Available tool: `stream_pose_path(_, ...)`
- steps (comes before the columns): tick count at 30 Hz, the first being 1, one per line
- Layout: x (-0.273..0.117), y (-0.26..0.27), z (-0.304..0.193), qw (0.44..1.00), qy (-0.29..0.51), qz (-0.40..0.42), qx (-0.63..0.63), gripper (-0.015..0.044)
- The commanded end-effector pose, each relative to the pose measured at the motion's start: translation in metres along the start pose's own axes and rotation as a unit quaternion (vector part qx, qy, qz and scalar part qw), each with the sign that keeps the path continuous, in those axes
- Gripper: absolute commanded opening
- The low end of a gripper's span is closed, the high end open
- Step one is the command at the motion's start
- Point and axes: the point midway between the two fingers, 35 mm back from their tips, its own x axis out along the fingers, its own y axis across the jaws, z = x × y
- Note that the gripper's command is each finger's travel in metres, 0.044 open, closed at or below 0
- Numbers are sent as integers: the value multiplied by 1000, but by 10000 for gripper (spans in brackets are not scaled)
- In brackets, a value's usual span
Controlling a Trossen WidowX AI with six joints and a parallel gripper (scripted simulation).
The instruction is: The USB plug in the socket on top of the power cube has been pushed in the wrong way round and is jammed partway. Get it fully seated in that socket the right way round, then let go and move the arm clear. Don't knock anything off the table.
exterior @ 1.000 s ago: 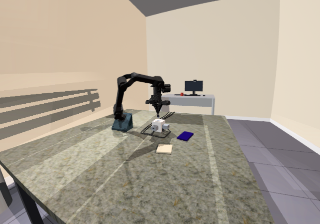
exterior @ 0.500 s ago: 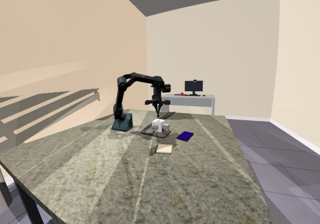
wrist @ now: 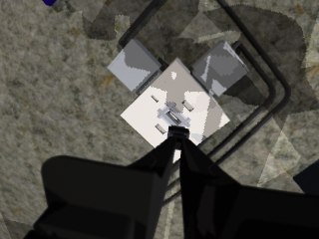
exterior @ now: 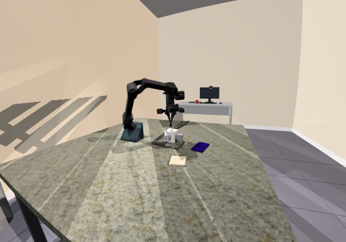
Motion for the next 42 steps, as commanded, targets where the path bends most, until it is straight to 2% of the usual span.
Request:
stream_pose_path(1,1,0,0,999,0,-1,-49,0)
stream_pose_path(21,1,0,0,952,0,-1,-306,0)
stream_pose_path(42,1,0,0,833,0,-1,-553,0)
